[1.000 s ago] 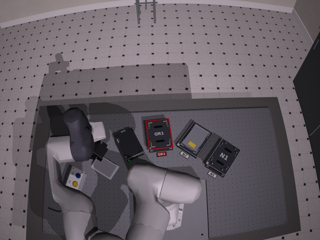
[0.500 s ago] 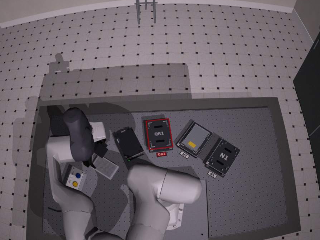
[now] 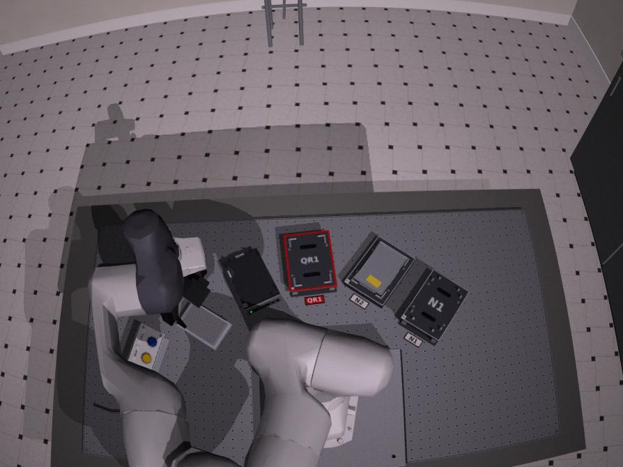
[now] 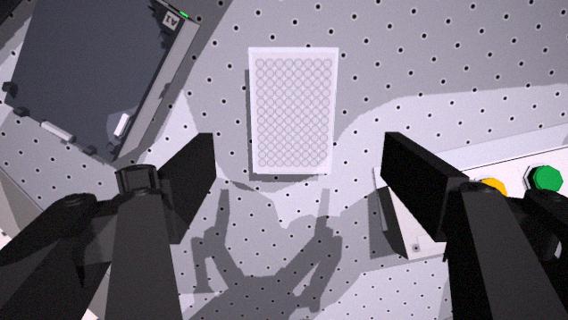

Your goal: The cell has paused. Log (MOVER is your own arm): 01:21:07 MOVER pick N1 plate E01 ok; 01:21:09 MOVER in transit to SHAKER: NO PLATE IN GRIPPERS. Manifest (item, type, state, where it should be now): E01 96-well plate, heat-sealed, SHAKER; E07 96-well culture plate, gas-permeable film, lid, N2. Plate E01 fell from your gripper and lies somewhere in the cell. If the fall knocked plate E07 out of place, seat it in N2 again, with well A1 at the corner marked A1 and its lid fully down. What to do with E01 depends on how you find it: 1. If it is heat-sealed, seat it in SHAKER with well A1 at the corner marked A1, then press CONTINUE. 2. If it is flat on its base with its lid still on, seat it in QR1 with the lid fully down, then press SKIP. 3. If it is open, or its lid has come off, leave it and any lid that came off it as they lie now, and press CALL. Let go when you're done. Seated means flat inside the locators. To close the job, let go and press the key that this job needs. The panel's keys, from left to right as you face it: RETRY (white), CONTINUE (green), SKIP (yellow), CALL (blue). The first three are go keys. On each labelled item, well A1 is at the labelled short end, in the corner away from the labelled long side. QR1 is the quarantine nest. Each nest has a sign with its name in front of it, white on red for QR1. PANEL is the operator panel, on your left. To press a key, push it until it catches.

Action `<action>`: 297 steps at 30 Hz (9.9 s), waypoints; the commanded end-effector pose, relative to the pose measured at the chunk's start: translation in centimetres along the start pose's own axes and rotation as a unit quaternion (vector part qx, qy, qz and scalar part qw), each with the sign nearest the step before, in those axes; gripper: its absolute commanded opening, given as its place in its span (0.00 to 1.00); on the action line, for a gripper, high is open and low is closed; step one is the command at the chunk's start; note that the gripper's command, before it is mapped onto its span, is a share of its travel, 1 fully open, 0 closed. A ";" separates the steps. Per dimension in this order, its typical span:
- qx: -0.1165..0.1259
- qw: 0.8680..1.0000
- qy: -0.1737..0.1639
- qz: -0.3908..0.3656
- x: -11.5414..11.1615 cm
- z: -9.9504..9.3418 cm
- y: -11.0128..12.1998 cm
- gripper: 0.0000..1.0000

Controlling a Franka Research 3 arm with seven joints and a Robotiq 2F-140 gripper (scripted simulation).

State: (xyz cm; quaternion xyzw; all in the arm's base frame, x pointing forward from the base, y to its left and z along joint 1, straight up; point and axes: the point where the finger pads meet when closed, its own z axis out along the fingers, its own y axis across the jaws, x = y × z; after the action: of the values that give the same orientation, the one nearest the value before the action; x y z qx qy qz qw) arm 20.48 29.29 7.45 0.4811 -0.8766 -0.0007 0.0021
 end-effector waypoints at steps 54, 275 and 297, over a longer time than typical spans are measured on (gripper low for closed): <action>-0.001 1.000 -0.001 0.004 -0.1 8.6 0.1 0.70; -0.001 1.000 -0.001 0.004 -0.2 13.2 0.1 0.70; -0.001 1.000 -0.001 0.004 -0.2 13.2 0.1 0.10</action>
State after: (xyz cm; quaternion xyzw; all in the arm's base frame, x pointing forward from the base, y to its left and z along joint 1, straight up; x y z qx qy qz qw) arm 20.43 29.48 -5.64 0.4750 -0.8800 -0.0015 0.0025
